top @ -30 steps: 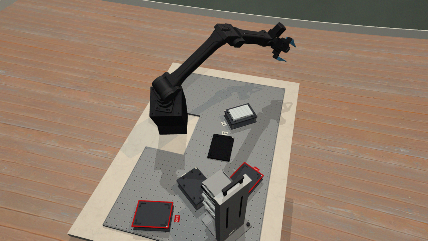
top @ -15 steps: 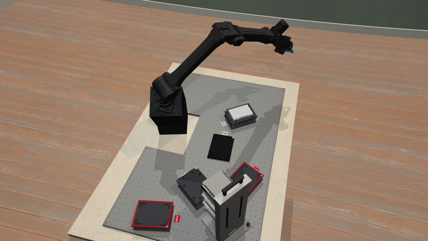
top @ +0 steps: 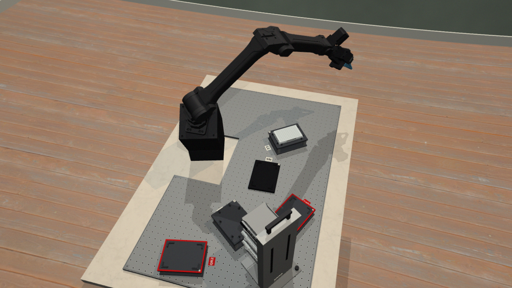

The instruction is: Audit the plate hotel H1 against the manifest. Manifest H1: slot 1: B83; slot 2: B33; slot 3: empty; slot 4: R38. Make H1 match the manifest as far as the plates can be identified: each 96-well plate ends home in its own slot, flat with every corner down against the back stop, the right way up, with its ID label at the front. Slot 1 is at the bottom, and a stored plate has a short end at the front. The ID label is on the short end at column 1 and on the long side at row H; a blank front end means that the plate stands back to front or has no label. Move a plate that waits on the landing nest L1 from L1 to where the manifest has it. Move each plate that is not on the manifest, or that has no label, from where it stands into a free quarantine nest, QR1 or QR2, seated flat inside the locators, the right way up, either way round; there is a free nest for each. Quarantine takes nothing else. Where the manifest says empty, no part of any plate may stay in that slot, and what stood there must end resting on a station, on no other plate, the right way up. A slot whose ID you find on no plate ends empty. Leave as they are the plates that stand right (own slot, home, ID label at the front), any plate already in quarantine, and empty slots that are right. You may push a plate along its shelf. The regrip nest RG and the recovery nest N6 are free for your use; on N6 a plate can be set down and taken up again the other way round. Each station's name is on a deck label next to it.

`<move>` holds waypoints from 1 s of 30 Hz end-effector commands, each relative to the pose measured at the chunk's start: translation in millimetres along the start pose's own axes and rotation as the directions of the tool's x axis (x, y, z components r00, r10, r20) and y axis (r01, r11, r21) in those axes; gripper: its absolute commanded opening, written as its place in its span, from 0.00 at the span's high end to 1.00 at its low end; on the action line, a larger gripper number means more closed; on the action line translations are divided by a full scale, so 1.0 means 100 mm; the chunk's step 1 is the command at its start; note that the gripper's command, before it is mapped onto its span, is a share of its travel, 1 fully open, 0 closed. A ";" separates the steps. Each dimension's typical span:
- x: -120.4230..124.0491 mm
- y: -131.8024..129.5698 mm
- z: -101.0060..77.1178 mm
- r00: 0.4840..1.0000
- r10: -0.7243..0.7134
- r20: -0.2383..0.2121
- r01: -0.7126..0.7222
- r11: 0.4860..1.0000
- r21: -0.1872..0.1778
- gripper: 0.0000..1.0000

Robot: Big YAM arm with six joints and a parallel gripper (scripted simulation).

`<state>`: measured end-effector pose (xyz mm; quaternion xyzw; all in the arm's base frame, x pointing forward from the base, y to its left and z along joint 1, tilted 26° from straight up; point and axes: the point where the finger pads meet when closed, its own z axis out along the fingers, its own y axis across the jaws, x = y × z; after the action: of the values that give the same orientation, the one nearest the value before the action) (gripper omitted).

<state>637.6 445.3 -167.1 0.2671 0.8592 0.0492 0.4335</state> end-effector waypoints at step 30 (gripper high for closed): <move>-1.07 -0.13 -0.16 0.996 -0.090 -0.004 0.091 0.994 0.063 1.00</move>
<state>640.7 373.0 -141.8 0.2415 0.8812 -0.0134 0.4062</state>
